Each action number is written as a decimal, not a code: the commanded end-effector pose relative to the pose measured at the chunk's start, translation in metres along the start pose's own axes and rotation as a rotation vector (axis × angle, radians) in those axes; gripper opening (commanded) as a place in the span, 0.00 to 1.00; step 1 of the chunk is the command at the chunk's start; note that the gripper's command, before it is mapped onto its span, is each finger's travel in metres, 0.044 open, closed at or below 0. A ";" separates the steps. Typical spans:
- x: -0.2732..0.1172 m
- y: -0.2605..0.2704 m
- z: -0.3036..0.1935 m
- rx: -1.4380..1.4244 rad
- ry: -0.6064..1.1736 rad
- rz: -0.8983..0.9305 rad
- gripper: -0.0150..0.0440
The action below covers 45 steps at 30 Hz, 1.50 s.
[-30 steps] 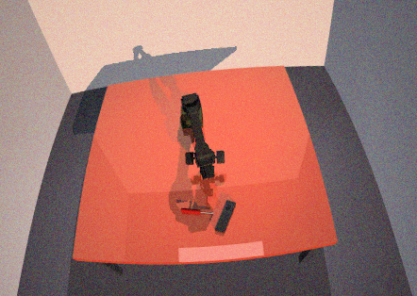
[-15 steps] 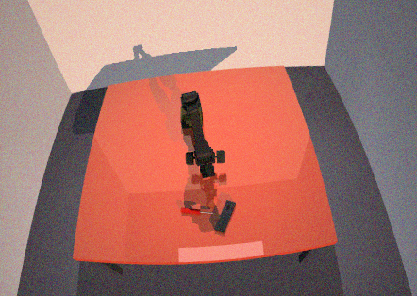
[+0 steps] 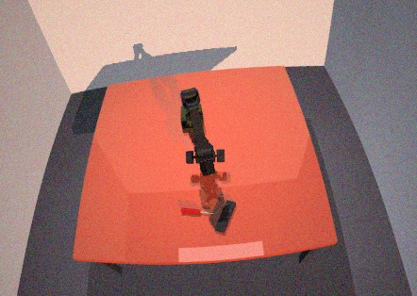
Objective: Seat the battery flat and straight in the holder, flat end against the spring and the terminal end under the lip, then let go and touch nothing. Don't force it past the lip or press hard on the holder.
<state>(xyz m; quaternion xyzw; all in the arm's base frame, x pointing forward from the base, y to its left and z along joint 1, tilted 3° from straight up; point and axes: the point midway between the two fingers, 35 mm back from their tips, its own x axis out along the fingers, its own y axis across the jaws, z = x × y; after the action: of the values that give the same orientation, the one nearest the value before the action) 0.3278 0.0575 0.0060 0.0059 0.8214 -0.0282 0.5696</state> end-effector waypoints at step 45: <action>0.005 0.001 0.001 0.012 -0.250 -0.003 0.39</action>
<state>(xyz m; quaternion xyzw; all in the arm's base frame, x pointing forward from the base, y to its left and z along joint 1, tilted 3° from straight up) 0.3206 0.0581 -0.0017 0.0037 0.7577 -0.0319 0.6518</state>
